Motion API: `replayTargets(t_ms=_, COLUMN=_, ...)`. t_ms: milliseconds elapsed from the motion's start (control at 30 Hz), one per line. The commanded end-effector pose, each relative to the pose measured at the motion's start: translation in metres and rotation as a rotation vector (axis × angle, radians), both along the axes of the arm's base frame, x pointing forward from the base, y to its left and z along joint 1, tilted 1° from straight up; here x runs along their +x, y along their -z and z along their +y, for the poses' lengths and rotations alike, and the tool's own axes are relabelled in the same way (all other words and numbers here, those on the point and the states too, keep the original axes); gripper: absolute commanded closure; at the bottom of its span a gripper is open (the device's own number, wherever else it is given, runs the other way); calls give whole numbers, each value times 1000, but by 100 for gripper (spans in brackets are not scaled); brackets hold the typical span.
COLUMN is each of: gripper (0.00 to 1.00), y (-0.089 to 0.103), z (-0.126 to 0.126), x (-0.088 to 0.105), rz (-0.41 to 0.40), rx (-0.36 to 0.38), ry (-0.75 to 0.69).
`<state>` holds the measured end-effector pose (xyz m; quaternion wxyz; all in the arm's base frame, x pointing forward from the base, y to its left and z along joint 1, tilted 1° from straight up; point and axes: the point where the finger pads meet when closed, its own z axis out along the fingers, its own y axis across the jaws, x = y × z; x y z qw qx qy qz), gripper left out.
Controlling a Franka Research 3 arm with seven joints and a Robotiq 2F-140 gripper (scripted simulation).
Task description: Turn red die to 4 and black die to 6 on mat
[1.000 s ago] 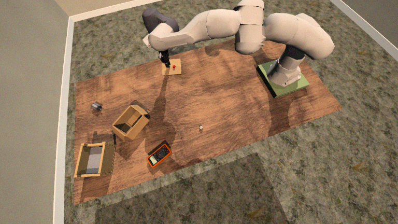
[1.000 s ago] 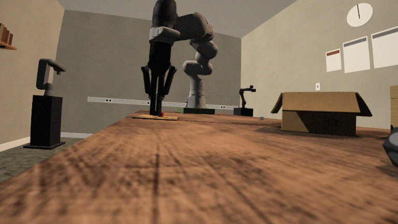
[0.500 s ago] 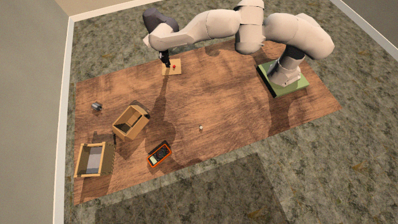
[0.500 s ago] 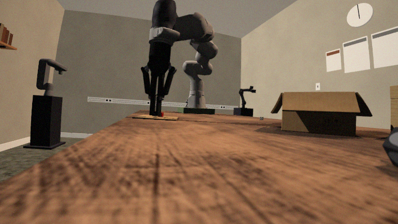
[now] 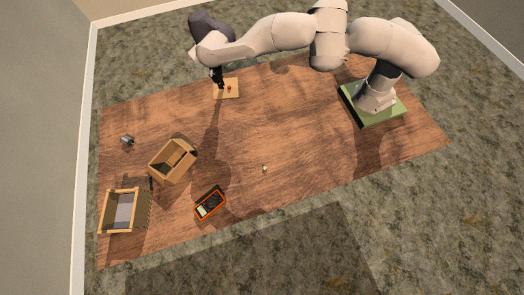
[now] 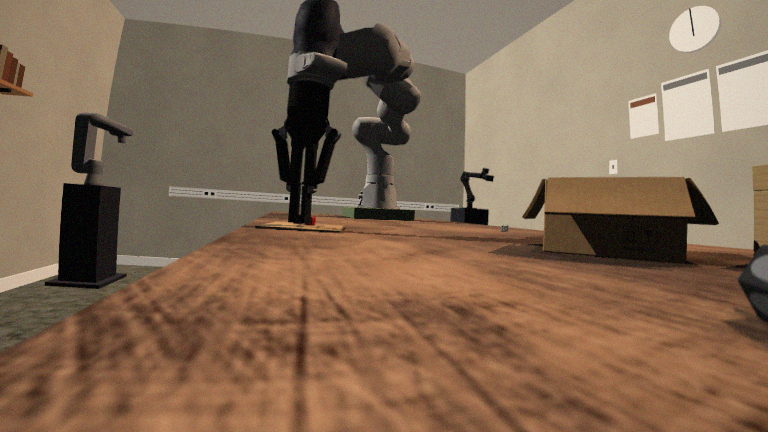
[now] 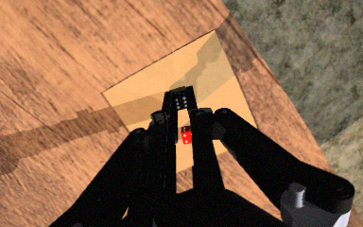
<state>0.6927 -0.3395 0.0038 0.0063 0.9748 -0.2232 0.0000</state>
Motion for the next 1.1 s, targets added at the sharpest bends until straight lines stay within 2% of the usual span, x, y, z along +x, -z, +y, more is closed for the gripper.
replayTargets(t_ms=0, gripper=84, y=0, z=1, x=1, rz=-4, rx=2, ry=-5)
replayTargets(t_ms=1067, gripper=84, y=3, z=1, x=1, rz=-4, rx=2, ry=-5)
